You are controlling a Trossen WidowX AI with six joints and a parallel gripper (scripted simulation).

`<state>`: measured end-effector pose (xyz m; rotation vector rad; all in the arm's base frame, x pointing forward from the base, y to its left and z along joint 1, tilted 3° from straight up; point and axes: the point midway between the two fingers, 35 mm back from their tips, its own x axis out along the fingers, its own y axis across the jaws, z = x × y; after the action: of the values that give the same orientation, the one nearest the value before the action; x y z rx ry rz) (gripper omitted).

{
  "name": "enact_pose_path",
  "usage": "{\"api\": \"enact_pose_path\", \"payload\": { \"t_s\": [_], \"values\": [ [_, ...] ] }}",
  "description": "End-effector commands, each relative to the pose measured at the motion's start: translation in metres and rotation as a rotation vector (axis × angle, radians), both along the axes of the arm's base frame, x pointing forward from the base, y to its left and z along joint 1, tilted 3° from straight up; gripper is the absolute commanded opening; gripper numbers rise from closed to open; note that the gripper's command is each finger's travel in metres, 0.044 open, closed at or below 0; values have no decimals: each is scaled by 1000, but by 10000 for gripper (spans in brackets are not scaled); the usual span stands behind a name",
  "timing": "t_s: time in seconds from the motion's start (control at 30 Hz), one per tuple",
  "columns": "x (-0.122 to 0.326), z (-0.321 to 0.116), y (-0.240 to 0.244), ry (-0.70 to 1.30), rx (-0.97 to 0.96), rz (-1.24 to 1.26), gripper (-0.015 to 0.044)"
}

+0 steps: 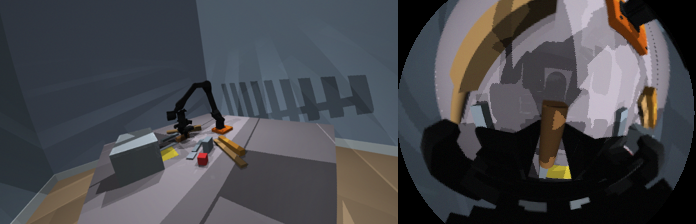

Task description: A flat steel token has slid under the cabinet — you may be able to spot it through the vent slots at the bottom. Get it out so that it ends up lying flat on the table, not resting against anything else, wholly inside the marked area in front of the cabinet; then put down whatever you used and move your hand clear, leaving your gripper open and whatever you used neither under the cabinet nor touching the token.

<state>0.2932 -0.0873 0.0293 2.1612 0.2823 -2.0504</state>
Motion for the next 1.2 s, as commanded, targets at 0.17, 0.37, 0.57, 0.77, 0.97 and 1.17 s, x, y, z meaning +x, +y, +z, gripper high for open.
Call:
{"api": "enact_pose_path", "payload": {
  "t_s": [0.17,0.37,0.57,0.77,0.97,1.17],
  "values": [
    [13,1,2,-2,-2,-2,0],
    [20,2,4,-2,-1,-2,0],
    [27,2,5,-3,-1,-2,0],
    [34,3,7,-3,-1,-2,0],
    [40,3,8,-3,-1,-2,0],
    [47,4,10,-4,-1,-2,0]
  ]
}}
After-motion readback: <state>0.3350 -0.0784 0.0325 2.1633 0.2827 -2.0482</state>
